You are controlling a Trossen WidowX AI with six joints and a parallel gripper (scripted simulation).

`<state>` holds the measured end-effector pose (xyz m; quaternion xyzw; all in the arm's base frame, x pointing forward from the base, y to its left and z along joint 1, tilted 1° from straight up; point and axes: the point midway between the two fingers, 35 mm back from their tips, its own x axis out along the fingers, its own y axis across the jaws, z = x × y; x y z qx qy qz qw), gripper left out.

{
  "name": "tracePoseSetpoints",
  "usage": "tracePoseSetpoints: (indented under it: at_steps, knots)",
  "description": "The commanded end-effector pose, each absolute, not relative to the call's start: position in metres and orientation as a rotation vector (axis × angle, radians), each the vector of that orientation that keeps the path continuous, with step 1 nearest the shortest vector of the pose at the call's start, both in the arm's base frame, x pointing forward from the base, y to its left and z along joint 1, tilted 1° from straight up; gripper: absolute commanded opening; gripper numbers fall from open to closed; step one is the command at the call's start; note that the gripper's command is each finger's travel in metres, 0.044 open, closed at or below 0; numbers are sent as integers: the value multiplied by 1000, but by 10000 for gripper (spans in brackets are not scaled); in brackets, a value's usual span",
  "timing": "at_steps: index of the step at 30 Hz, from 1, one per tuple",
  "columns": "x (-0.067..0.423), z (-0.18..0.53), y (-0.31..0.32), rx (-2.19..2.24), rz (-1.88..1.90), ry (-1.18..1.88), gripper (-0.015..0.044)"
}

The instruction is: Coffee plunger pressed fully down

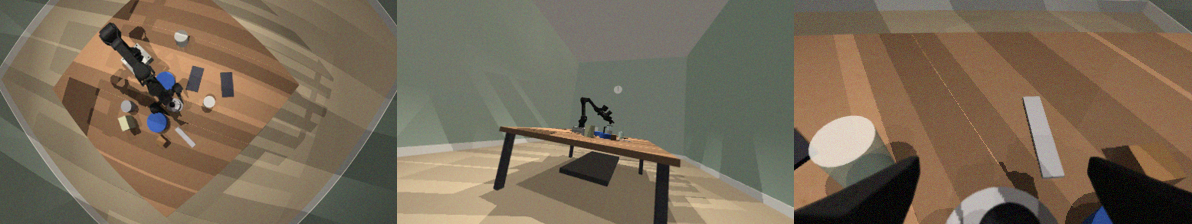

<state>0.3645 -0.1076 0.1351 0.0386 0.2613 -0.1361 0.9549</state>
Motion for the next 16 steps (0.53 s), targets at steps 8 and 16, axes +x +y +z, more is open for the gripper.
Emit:
tracePoseSetpoints:
  at_steps: [8,16]
  knots:
    - [337,206,-100,79,-278,501,440]
    - [337,205,-101,79,-278,501,440]
